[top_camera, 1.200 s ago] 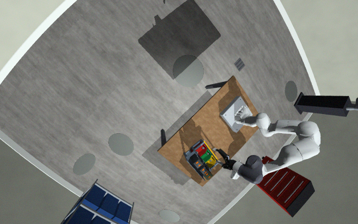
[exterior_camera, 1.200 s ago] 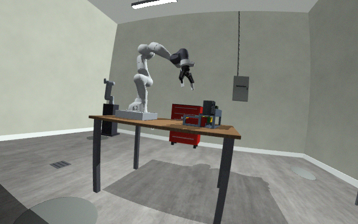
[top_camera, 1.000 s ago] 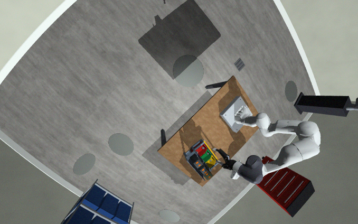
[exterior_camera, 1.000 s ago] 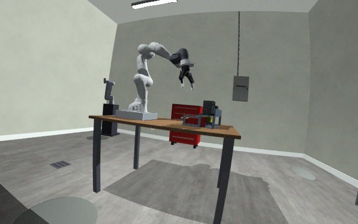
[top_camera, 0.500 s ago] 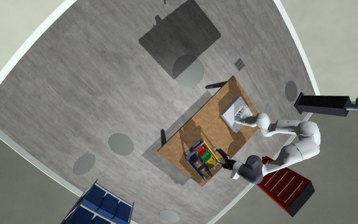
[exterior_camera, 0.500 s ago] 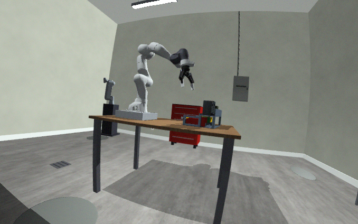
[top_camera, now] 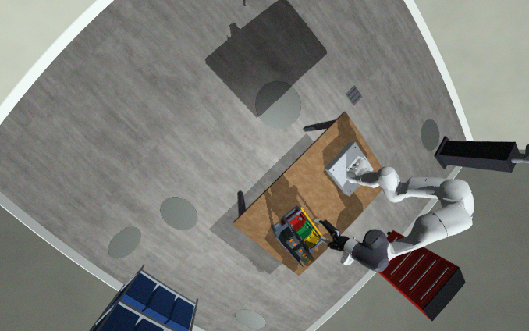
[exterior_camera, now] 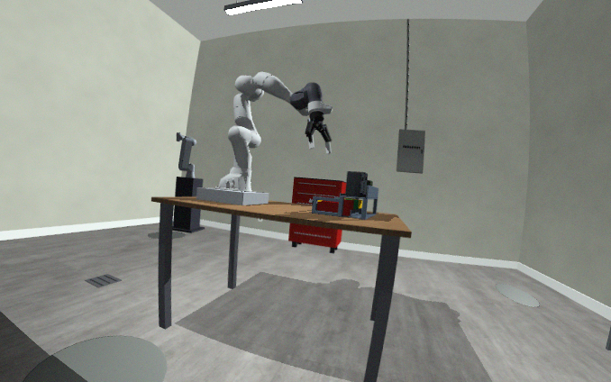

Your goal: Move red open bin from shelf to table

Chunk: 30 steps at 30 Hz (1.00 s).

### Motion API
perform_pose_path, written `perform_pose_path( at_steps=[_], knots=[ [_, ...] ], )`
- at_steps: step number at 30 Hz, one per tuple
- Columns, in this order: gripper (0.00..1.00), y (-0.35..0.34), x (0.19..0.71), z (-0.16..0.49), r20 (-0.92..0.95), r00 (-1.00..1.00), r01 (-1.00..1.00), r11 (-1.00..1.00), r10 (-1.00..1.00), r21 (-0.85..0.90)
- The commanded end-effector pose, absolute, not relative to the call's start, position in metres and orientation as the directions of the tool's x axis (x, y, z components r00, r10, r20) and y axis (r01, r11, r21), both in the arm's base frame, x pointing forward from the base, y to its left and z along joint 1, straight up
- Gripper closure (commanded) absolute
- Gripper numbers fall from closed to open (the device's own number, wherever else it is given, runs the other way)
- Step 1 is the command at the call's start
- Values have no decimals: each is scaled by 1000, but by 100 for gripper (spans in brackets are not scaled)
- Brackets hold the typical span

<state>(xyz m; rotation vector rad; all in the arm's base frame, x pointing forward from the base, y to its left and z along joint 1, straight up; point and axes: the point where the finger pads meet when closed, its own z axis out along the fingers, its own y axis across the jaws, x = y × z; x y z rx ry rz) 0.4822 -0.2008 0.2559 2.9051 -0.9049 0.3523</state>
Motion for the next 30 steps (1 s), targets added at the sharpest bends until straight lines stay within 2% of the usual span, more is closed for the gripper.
perform_pose_path(
  at_steps=[1, 15, 16, 20, 30],
  knots=[
    [0, -201, 482, 256, 241, 799, -569, -823, -550, 7],
    [0, -201, 482, 256, 241, 799, -569, -823, -550, 7],
    [43, -197, 472, 256, 241, 799, -569, -823, -550, 7],
    [43, -183, 430, 256, 241, 799, -569, -823, -550, 7],
    [43, -183, 430, 256, 241, 799, -569, -823, -550, 7]
  ],
)
